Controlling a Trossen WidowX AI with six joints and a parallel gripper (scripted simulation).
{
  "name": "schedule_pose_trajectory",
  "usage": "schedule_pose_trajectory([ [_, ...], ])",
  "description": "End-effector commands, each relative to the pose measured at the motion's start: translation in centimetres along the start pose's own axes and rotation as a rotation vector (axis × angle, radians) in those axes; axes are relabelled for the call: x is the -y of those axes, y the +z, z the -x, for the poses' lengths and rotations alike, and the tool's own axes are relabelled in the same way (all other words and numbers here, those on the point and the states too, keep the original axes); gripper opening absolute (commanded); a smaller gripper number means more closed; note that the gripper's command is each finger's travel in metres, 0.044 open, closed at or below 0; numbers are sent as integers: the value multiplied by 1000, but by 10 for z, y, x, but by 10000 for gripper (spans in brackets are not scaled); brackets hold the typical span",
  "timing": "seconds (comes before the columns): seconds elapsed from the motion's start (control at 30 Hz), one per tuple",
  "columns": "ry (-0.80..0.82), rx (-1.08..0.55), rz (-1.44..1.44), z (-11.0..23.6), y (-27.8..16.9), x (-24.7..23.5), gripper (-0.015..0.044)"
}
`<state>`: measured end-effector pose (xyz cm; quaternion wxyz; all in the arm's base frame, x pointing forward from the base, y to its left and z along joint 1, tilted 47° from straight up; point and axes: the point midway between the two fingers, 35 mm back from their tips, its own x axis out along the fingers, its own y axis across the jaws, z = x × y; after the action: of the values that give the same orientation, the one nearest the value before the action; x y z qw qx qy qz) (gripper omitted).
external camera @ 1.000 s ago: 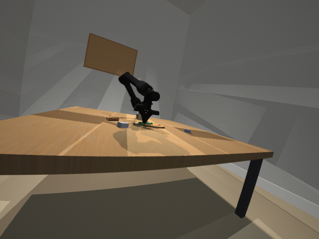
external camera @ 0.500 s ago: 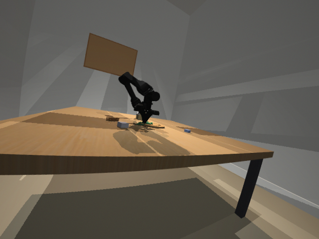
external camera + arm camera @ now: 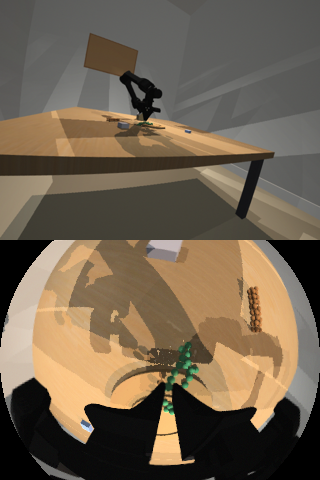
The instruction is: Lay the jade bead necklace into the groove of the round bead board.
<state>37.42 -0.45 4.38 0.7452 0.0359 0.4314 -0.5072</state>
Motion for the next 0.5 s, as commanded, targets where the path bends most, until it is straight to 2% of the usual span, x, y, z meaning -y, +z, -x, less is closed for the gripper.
schedule_pose_trajectory([
  [0.0,5,0,-7,3,-5,-5,0],
  [0.47,8,-3,-7,4,-47,-24,0],
])
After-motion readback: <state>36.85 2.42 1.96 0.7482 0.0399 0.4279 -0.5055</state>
